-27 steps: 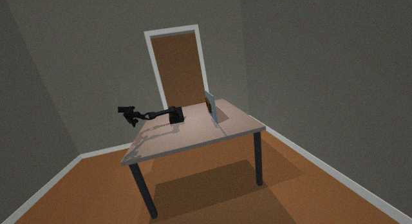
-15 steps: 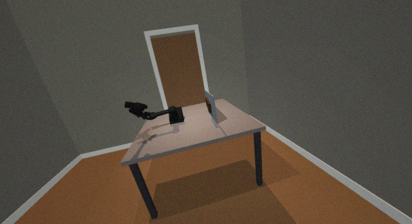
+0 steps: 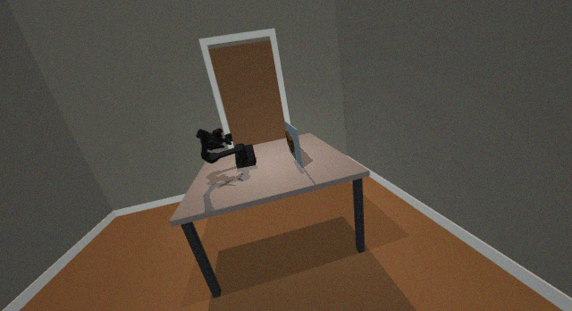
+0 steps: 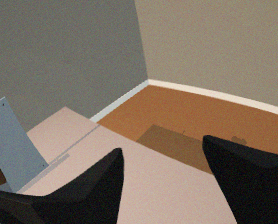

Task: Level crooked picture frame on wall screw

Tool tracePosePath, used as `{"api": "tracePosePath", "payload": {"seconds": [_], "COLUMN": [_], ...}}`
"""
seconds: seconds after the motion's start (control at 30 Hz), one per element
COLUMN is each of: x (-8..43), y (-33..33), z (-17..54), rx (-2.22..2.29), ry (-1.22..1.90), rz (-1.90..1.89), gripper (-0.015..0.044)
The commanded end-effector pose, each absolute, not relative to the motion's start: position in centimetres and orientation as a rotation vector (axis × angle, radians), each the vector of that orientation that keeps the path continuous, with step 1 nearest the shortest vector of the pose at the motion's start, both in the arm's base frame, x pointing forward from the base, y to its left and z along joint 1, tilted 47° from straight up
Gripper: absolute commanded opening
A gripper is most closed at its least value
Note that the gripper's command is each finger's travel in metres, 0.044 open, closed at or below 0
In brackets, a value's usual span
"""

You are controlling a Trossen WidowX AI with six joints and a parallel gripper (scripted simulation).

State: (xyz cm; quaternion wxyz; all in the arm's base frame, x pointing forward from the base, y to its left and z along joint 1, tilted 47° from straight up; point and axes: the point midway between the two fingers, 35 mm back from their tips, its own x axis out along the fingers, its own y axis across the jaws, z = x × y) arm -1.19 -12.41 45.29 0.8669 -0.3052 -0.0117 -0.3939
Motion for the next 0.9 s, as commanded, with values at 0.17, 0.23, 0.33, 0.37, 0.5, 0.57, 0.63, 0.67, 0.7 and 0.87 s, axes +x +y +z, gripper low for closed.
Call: {"api": "tracePosePath", "payload": {"seconds": [0.17,0.23,0.33,0.37,0.5,0.57,0.63,0.67,0.7,0.87], "x": [10.4,12.4,15.2,16.1,18.8,19.8,20.5,20.8,21.1,21.6], "y": [-7.3,-6.3,-4.8,-4.2,-1.9,-0.8,0.1,0.6,1.1,2.4], "z": [38.9,37.1,33.9,32.7,27.9,25.7,23.5,22.3,21.2,18.1], "rx": [-0.140,-0.048,0.105,0.162,0.454,0.592,0.723,0.788,0.853,1.032], "ry": [-0.171,-0.165,-0.142,-0.130,-0.087,-0.057,-0.021,-0.001,0.021,0.088], "rz": [-0.482,-0.423,-0.334,-0.305,-0.177,-0.125,-0.081,-0.061,-0.043,0.000], "gripper": [0.0260,0.0260,0.0260,0.0260,0.0260,0.0260,0.0260,0.0260,0.0260,0.0260]}}
